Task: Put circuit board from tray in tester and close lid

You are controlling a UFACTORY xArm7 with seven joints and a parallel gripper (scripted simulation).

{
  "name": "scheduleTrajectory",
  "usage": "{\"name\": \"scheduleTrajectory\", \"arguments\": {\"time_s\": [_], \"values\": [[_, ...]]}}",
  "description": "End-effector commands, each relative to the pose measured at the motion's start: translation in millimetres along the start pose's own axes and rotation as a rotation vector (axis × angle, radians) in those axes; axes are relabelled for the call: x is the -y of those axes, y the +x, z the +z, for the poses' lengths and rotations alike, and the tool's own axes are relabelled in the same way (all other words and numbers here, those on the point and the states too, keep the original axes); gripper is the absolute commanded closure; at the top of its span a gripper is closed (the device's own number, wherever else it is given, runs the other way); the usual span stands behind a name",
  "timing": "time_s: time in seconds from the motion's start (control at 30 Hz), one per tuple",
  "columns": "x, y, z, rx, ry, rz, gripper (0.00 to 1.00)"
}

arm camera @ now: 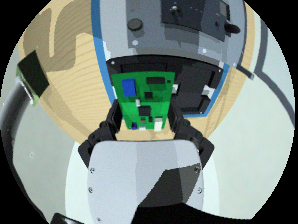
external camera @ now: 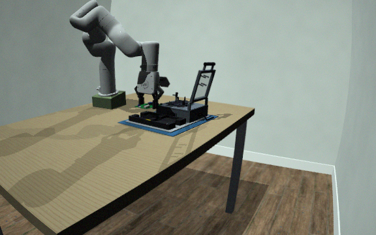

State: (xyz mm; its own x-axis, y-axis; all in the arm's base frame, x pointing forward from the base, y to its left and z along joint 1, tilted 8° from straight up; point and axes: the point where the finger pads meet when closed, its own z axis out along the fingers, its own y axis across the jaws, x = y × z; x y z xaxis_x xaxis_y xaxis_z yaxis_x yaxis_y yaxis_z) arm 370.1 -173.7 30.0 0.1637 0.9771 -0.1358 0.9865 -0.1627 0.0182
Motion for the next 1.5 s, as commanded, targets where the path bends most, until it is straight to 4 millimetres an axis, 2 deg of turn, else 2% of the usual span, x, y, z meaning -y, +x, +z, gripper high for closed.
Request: {"name": "scheduleTrajectory", "arguments": {"time_s": [0.0,0.3,0.57,1.47], "values": [[-1.1,-0.1,-15.0,0.000,-0.004,-0.001,0.21],[-1.0,-0.1,-37.9,0.000,-0.004,-0.001,0.21],[-1.0,-0.1,-46.2,0.000,-0.004,-0.001,0.21],[-0.9,-0.1,-48.3,0.000,-0.004,-0.002,0.21]]}}
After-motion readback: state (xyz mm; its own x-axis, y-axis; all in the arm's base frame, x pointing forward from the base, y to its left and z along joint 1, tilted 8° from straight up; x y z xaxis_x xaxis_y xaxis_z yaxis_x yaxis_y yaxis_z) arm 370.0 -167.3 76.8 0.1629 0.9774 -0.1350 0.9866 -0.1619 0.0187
